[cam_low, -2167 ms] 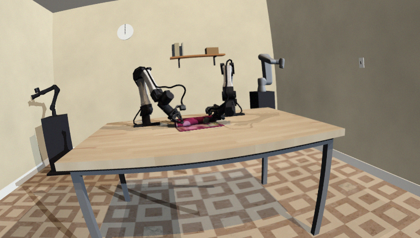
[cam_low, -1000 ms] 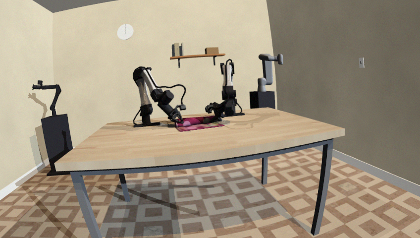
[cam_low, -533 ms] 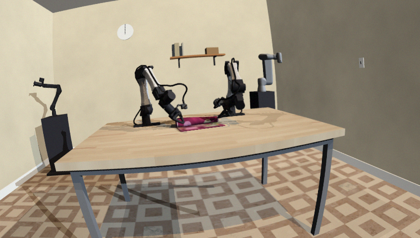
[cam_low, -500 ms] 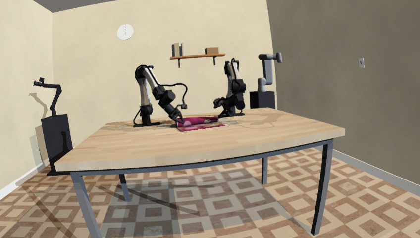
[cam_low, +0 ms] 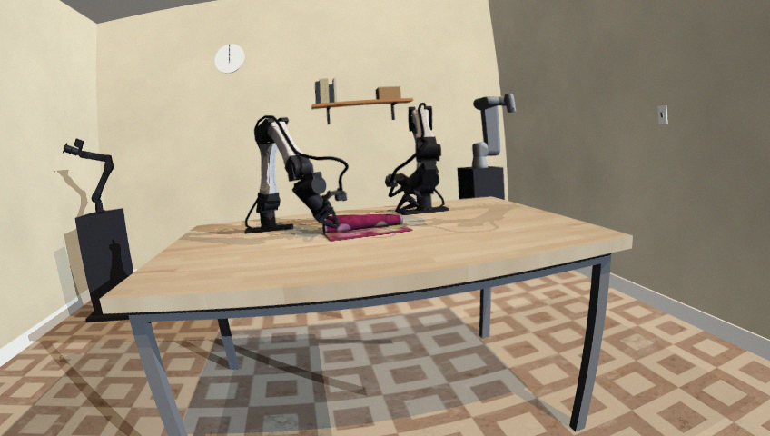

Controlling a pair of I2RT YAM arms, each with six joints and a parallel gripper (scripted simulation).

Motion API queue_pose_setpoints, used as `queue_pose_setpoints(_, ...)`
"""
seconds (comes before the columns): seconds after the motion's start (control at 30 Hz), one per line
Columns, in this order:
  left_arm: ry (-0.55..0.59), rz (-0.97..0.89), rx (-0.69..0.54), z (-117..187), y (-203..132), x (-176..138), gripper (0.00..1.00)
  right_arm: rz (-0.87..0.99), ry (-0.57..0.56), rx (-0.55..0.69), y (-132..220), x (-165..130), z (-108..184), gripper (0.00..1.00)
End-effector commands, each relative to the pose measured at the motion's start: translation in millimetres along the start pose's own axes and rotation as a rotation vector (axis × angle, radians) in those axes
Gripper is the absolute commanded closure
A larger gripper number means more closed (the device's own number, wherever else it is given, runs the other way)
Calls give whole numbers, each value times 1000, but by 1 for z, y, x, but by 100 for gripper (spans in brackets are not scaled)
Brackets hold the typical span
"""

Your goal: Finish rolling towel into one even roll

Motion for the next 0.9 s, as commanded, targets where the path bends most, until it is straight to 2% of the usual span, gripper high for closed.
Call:
queue_pose_setpoints(0.0, -43, -108, 180, -1, 2, 10, 9, -61, -32, 131, 7, 6, 4, 67)
queue_pose_setpoints(0.03, -43, -108, 180, -1, 2, 10, 9, -61, -32, 131, 7, 6, 4, 67)
queue_pose_setpoints(0.33, -110, -378, 529, -19, -20, 12, 6, -218, -60, 318, 4, 6, 6, 67)
queue_pose_setpoints(0.5, -137, -487, 669, -27, -29, 12, 4, -281, -71, 393, 2, 7, 6, 67)
queue_pose_setpoints(0.87, -147, -531, 723, -30, -32, 13, 2, -324, -78, 444, 2, 6, 6, 67)
Point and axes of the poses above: on each arm, the point where the finger pads meet when closed, its own z axis back along the fingers, its own y axis across the jaws, x = y × z, the point moved 2 cm from there along z, back along the fingers, and after that the axes turned 10 degrees about z, right-handed, at the moved point
